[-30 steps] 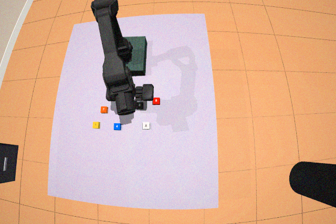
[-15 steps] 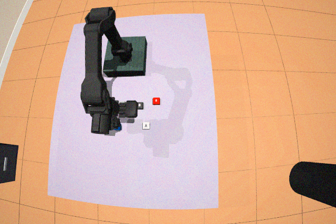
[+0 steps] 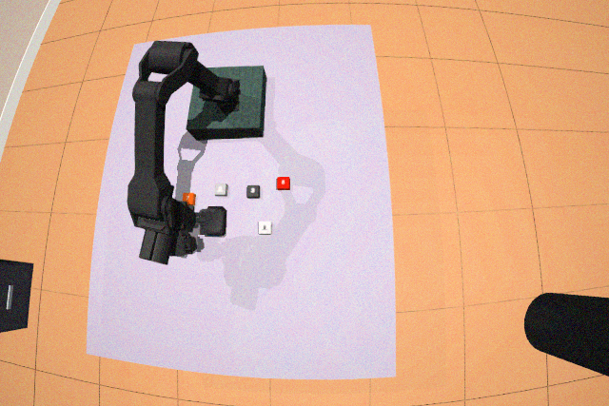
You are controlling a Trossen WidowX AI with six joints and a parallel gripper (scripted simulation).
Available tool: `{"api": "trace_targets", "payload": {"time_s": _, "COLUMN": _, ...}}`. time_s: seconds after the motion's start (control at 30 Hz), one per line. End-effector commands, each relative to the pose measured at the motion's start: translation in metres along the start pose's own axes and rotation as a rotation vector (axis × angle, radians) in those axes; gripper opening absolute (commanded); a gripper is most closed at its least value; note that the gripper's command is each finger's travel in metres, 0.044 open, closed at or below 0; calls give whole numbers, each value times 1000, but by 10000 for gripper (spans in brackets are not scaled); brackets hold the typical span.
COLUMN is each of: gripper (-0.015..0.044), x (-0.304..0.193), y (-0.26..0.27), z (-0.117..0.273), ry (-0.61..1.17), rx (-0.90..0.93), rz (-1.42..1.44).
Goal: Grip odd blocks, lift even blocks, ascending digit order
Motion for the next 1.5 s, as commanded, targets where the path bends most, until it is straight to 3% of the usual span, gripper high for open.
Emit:
{"api": "trace_targets", "payload": {"time_s": 0.0, "gripper": 330, "x": -6, "y": 1, "z": -42, "ry": 33, "rx": 15, "rz": 1}}
{"api": "trace_targets", "payload": {"time_s": 0.1, "gripper": 400, "x": -6, "y": 1, "z": -42, "ry": 33, "rx": 15, "rz": 1}}
{"api": "trace_targets", "payload": {"time_s": 0.93, "gripper": 400, "x": -7, "y": 2, "z": -78, "ry": 33, "rx": 15, "rz": 1}}
{"api": "trace_targets", "payload": {"time_s": 1.3, "gripper": 120, "x": -7, "y": 2, "z": -78, "ry": 33, "rx": 15, "rz": 1}}
{"api": "trace_targets", "payload": {"time_s": 1.47, "gripper": 120, "x": -7, "y": 2, "z": -78, "ry": 33, "rx": 15, "rz": 1}}
Point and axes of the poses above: the point midway between the two fingers, 35 mm back from their tips, its own z axis back along the fingers, its own y axis across the jaws, x = y × z, the point moved 10 cm from there along z, back along the fingers, and after that the axes turned 15 degrees about z, right-handed, at the moved point
